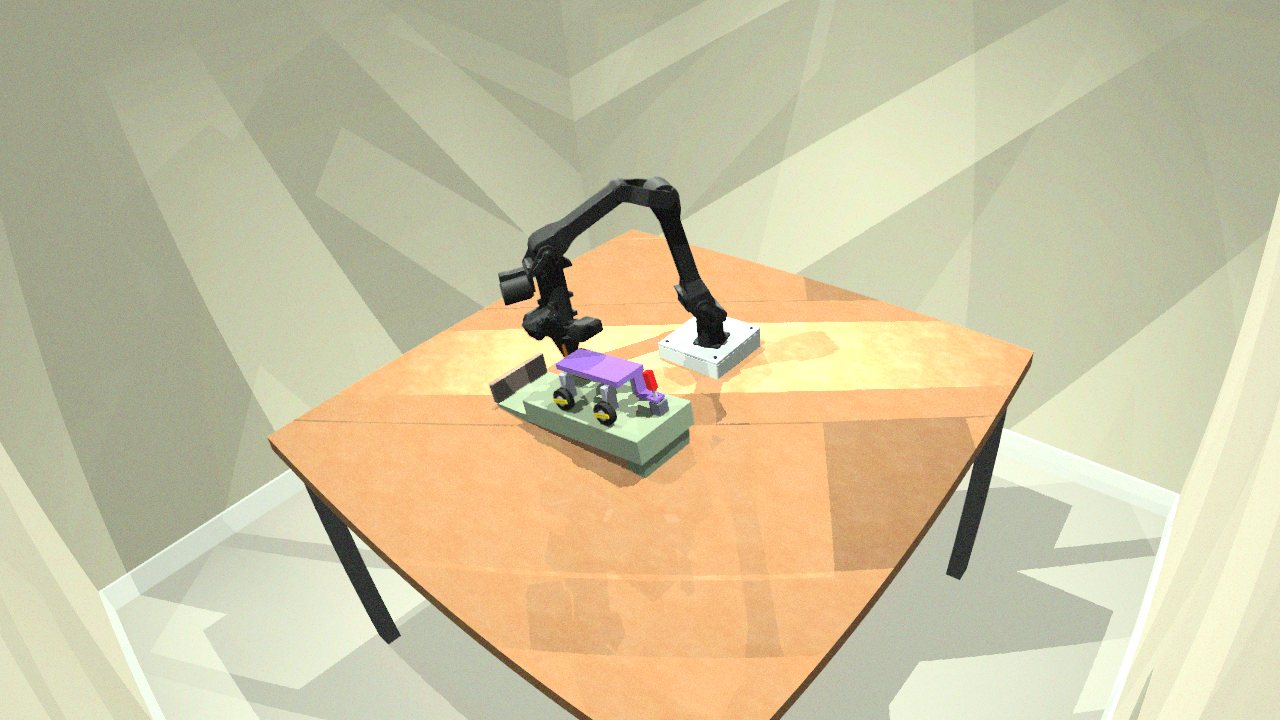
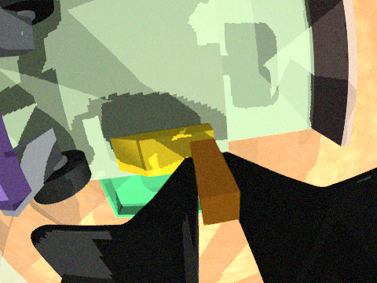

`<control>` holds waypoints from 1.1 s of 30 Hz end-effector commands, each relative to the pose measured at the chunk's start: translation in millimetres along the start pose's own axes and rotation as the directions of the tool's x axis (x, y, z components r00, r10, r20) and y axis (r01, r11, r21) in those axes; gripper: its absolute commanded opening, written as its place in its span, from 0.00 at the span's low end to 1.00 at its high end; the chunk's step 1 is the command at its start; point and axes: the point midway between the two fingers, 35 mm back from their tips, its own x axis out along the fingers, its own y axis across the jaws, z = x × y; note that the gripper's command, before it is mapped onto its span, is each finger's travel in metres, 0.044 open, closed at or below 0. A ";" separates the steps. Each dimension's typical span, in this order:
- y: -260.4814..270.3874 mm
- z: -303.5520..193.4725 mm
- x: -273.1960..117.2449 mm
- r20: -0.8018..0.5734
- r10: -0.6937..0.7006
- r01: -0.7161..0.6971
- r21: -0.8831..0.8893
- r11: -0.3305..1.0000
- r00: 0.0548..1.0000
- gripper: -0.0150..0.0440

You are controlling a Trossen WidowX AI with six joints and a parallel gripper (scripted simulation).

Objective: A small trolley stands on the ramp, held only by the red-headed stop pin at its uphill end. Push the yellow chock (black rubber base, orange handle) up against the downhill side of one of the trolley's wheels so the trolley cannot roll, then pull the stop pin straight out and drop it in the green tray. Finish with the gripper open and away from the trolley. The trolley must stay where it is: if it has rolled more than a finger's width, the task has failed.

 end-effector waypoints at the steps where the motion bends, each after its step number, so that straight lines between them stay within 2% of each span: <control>1: 5.0 -0.1 -0.2 0.002 0.003 -0.003 0.001 1.000 1.000 0.25; 33: 23.4 1.6 -1.5 0.001 -0.002 0.002 0.001 1.000 1.000 0.25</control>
